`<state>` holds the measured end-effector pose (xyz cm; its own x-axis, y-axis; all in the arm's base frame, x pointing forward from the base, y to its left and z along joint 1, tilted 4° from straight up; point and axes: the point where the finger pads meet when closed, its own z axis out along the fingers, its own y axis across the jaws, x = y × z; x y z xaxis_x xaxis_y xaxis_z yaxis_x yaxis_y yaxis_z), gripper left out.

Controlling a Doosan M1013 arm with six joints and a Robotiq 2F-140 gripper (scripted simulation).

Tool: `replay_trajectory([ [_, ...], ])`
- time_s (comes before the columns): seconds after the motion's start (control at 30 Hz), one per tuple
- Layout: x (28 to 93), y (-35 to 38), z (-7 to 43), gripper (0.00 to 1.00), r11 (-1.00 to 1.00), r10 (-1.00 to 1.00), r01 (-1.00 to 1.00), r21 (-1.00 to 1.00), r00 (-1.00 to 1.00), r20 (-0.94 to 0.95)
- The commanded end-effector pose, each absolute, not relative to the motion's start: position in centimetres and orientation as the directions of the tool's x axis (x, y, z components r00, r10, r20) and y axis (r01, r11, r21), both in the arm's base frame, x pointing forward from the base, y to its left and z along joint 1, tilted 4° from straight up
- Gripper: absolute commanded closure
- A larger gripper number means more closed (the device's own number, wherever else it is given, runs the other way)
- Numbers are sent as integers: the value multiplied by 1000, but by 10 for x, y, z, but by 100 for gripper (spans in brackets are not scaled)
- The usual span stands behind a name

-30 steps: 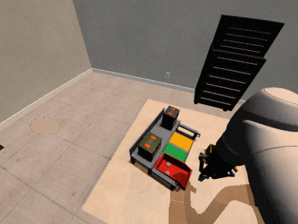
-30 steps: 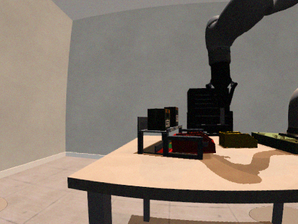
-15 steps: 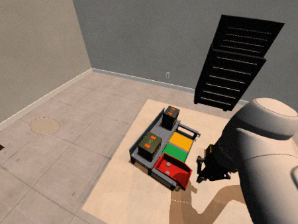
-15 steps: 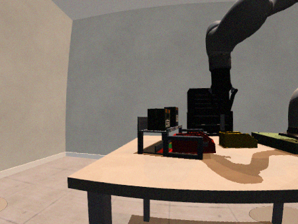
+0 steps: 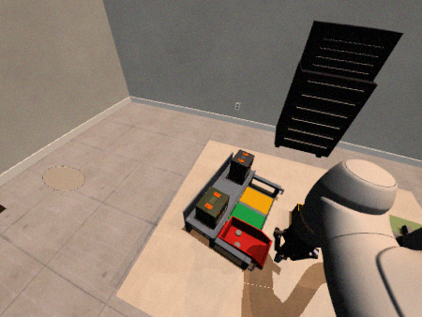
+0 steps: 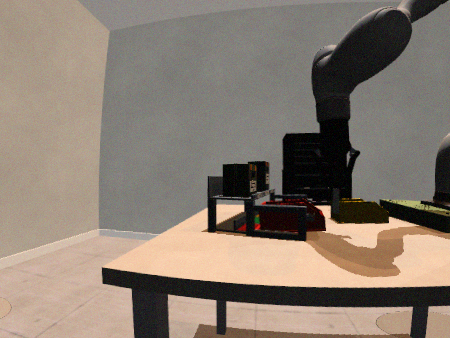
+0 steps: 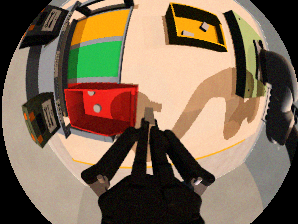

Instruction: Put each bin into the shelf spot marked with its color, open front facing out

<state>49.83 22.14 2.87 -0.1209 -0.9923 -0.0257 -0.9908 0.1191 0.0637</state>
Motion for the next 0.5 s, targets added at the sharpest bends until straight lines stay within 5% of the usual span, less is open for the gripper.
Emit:
replay_trajectory([
  [0.0, 498, 222, 18, 90, 119, -992, -991, 64, -121, -26],
  [0.47, 496, 223, -7, 90, 119, -992, -991, 64, -121, -26],
])
